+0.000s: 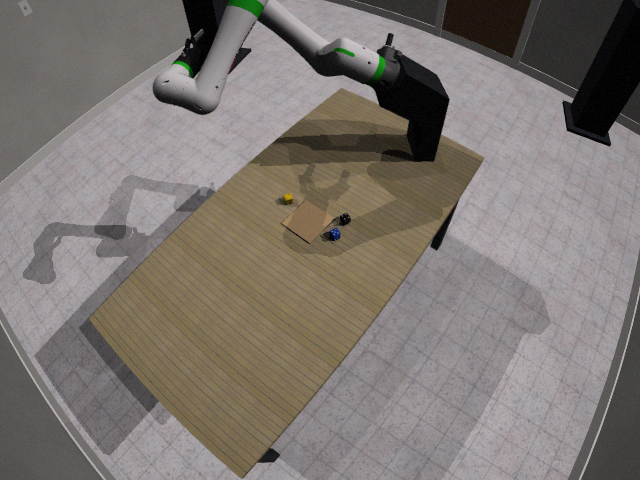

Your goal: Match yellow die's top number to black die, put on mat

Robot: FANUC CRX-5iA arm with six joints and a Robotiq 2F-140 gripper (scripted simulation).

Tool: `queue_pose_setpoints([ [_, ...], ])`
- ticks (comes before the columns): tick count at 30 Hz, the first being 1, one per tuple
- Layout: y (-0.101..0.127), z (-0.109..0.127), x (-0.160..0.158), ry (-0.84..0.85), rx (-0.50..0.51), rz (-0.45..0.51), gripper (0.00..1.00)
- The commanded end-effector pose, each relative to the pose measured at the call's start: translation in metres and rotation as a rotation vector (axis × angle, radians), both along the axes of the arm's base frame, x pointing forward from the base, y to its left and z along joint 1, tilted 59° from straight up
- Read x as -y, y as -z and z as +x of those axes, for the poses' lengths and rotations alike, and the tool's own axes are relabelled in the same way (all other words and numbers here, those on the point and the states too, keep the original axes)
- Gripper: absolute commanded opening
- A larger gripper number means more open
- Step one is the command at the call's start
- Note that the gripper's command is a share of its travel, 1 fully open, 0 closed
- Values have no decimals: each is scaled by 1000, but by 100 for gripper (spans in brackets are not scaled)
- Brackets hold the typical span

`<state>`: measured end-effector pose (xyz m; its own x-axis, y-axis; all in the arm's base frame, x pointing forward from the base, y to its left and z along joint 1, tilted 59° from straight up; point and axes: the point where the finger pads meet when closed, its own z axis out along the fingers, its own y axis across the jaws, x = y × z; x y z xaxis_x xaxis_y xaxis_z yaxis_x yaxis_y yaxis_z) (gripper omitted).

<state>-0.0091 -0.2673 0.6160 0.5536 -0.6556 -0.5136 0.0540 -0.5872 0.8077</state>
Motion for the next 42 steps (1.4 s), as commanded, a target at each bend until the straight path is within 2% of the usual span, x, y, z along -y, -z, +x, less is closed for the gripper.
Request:
queue_pose_setpoints([
  [1,0,0,0,0,0,0,100],
  [18,0,0,0,-1,0,-1,100],
  [20,4,8,7,-31,3,-12,100],
  [21,9,19,14,-68,7,-26,100],
  [23,28,55,36,-190,24,-67,100],
  [25,29,57,37,-197,25,-69,100],
  [26,40,81,47,-271,39,-90,100],
  [28,43,87,50,-289,43,-95,100],
  [29,56,112,58,-365,60,-112,100],
  [30,62,123,61,-396,67,-119,100],
  [31,62,123,61,-397,67,-119,100],
  [32,74,145,65,-461,84,-130,100],
  [34,74,145,65,-461,84,-130,100],
  [36,98,188,69,-584,120,-145,100],
  [38,110,208,69,-639,139,-149,100],
  [40,111,211,69,-646,141,-149,100],
  [41,132,243,65,-737,173,-150,100],
  [42,139,254,63,-765,183,-149,100],
])
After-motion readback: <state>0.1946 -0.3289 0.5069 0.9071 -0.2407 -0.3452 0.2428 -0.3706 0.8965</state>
